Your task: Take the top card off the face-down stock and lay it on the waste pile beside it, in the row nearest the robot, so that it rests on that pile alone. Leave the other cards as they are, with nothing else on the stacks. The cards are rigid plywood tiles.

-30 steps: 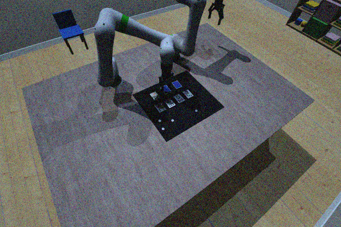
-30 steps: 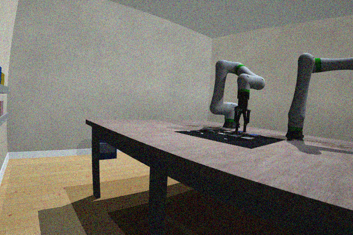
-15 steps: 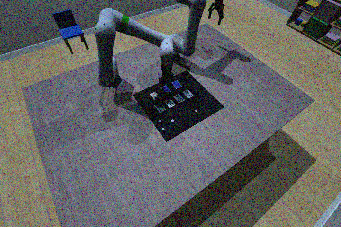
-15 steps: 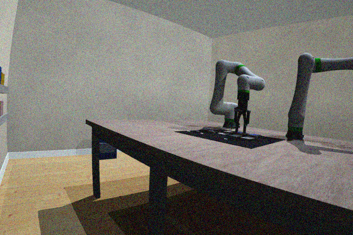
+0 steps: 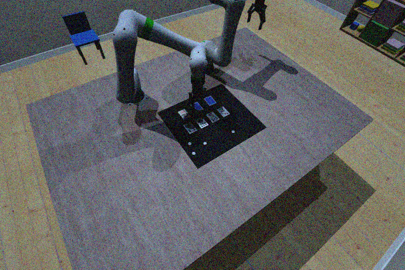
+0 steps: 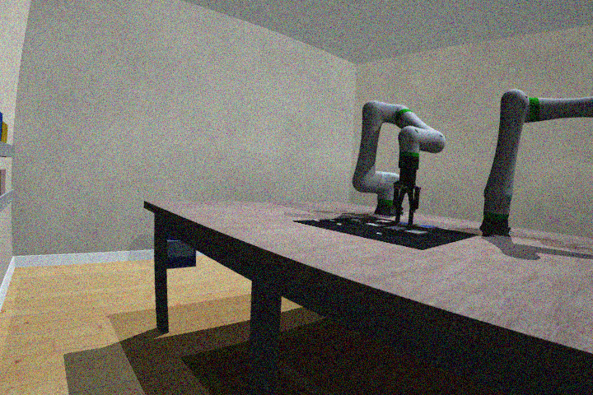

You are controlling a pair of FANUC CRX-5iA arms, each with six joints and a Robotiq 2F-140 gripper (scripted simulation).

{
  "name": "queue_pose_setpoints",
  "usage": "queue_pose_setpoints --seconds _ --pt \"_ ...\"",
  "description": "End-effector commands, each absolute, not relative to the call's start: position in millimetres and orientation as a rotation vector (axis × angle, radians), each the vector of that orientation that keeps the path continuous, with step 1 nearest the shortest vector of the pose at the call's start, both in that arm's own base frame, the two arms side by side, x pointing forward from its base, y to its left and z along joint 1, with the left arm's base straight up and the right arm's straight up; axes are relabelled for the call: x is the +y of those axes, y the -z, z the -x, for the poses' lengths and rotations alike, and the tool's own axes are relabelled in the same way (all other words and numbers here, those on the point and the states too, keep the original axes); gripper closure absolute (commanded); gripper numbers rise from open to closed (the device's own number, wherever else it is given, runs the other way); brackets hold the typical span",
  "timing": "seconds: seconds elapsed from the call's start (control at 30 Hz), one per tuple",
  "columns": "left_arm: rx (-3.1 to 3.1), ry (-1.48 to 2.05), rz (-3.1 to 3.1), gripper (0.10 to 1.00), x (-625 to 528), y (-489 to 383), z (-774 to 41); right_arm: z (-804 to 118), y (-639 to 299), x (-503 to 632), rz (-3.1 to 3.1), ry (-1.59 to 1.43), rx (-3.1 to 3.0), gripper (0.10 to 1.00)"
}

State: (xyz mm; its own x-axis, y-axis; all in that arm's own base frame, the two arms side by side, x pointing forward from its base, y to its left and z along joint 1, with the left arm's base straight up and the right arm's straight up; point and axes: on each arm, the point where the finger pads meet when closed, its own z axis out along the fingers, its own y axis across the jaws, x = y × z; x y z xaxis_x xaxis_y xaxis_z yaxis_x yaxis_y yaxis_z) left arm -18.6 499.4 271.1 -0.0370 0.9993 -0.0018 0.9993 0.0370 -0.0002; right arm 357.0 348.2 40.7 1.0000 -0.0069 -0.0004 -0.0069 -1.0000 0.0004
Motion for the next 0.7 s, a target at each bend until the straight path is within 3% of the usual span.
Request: queue_pose_setpoints --seconds 0.0,0.37,0.4,0.67 --pt "2.262 0.0 -2.18 0.098 499.7 -272.0 18.5 -357.6 -40.6 348.7 -3.143 -0.002 -0.01 0.999" --pt "2.262 0.0 -2.18 0.098 499.7 -272.0 18.5 -357.6 -40.0 348.7 -3.143 -0.002 -0.01 0.999" --pt "2.262 0.0 -2.18 0.098 499.7 -272.0 18.5 -357.6 -40.0 348.7 -3.143 -0.002 -0.01 0.551" --pt "2.262 0.0 -2.18 0.098 499.7 -272.0 18.5 -357.6 -40.0 348.7 -3.143 -0.002 -0.01 0.551"
